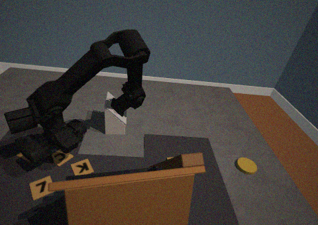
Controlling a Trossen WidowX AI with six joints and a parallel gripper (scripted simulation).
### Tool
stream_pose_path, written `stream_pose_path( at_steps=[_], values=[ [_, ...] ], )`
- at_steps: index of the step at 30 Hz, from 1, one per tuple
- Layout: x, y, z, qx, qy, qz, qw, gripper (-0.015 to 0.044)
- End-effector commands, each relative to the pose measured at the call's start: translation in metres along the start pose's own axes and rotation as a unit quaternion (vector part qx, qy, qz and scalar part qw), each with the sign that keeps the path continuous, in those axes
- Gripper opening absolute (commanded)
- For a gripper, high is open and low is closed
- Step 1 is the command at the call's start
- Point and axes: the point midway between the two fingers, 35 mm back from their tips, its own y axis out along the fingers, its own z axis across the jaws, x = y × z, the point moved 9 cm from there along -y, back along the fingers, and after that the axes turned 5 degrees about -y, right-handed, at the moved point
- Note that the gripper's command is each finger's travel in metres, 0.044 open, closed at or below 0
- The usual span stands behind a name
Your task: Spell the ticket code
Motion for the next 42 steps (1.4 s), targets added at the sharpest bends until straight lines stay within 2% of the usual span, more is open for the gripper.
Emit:
stream_pose_path(
  at_steps=[1,3,12,42],
  values=[
    [0.0,0.001,0.0,0.0,0.002,-0.002,1.0,0.0253],
    [0.0,0.001,0.0,0.0,0.002,-0.002,1.0,0.024],
    [-0.001,-0.007,0.002,0.0,0.002,-0.002,1.0,0.0004],
    [0.001,-0.025,0.005,0.0,0.002,-0.002,1.0,0.0]
  ],
)
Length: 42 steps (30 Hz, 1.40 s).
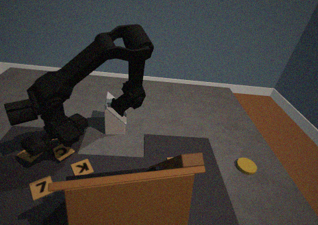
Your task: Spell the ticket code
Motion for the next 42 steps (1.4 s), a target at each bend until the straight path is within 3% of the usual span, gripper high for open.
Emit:
stream_pose_path(
  at_steps=[1,11,20,42],
  values=[
    [0.0,-0.003,0.0,-0.001,-0.003,0.003,1.0,0.0],
    [0.001,-0.006,0.0,-0.002,0.002,0.0,1.0,0.0],
    [0.003,-0.011,-0.025,-0.096,0.09,-0.03,0.991,0.0],
    [0.025,-0.044,-0.081,-0.242,0.253,-0.214,0.912,0.0]
  ],
)
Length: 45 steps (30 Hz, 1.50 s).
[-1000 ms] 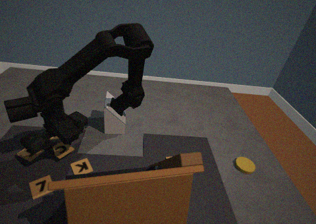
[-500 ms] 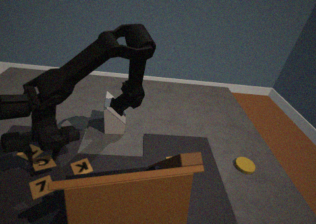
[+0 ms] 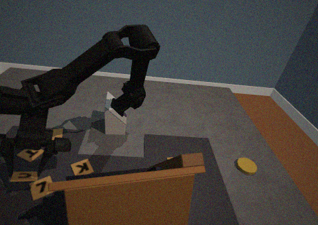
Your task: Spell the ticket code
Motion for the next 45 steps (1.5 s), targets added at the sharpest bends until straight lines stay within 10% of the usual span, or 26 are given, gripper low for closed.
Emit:
stream_pose_path(
  at_steps=[1,20,45],
  values=[
    [0.011,-0.001,-0.006,-0.007,0.023,-0.035,0.999,0.0],
    [0.065,-0.012,-0.02,0.044,0.143,-0.193,0.97,0.0],
    [0.066,-0.013,-0.015,0.048,0.146,-0.197,0.968,0.0]
  ],
)
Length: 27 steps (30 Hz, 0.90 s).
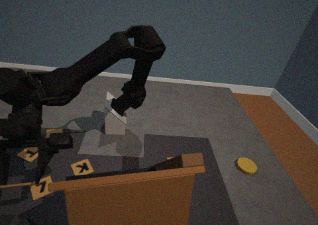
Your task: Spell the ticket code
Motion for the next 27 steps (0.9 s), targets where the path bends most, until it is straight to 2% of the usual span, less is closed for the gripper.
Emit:
stream_pose_path(
  at_steps=[1,27],
  values=[
    [-0.002,0.0,0.003,0.002,0.004,0.001,1.0,0.0],
    [-0.003,0.0,0.016,0.002,0.005,0.001,1.0,0.0]
  ],
)
